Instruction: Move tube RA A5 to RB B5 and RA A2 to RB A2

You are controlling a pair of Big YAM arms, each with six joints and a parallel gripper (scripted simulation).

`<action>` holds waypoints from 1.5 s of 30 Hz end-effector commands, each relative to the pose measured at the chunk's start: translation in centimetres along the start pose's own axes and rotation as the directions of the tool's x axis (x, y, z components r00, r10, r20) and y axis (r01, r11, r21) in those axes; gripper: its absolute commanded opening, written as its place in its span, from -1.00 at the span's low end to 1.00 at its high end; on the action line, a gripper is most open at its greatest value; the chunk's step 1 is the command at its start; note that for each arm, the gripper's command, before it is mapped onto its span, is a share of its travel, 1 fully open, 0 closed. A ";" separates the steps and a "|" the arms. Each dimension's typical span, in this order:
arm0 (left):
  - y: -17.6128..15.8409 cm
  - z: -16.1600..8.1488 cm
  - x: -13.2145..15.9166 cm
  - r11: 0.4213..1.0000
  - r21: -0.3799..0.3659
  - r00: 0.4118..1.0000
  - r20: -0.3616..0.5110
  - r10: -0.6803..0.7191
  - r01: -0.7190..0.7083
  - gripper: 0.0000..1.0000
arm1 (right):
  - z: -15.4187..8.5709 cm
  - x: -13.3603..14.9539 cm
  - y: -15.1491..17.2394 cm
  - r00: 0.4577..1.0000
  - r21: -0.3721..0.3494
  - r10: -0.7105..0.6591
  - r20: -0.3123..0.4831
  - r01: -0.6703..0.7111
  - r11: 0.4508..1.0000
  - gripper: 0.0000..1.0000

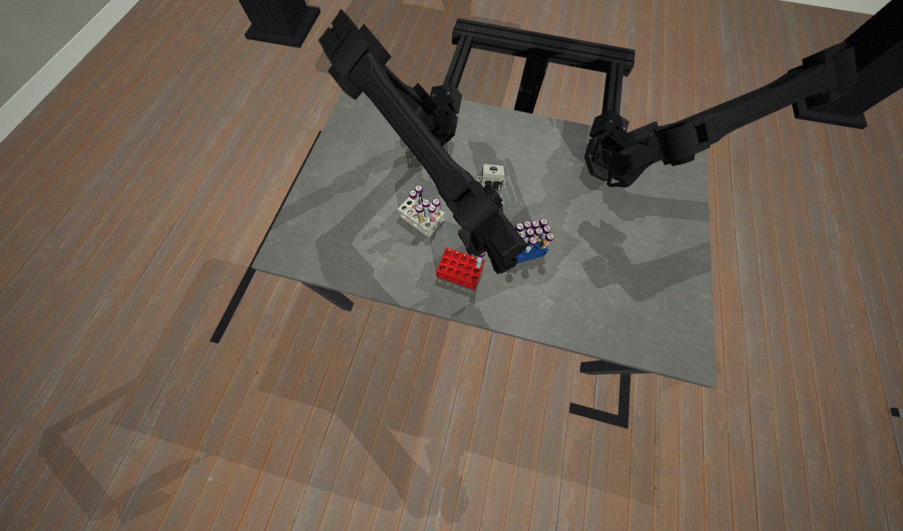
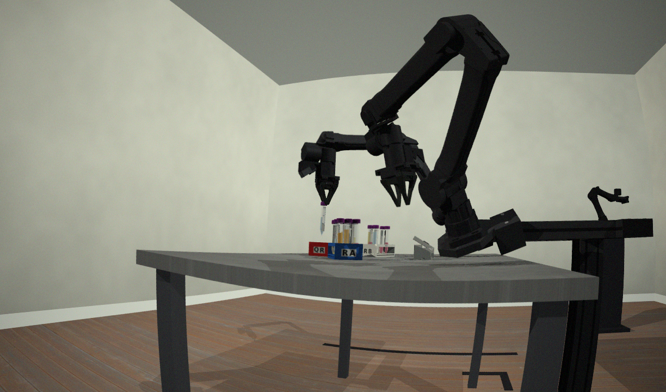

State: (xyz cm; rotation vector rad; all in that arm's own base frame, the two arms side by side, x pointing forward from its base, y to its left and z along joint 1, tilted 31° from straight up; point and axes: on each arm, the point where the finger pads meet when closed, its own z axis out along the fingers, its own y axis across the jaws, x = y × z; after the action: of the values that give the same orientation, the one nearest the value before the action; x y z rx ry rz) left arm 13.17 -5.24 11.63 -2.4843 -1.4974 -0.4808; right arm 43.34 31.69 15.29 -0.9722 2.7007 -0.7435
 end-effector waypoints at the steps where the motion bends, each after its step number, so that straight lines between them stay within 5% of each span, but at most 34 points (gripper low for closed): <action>1: 0.8 -1.0 0.1 1.000 -0.024 1.000 0.009 -0.009 0.009 -0.40 | -0.8 -1.8 -1.1 1.000 -0.001 0.007 0.017 -0.007 1.000 -1.00; 45: 0.8 -1.0 0.1 1.000 -0.024 1.000 0.009 -0.009 0.009 -0.40 | 1.0 0.1 -1.0 1.000 0.001 0.006 0.009 -0.006 1.000 -1.00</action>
State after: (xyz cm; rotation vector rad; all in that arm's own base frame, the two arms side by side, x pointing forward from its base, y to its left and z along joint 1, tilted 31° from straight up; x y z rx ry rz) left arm 13.17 -5.24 11.63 -2.4843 -1.4974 -0.4808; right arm 43.65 31.39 14.74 -0.9753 2.6962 -0.7389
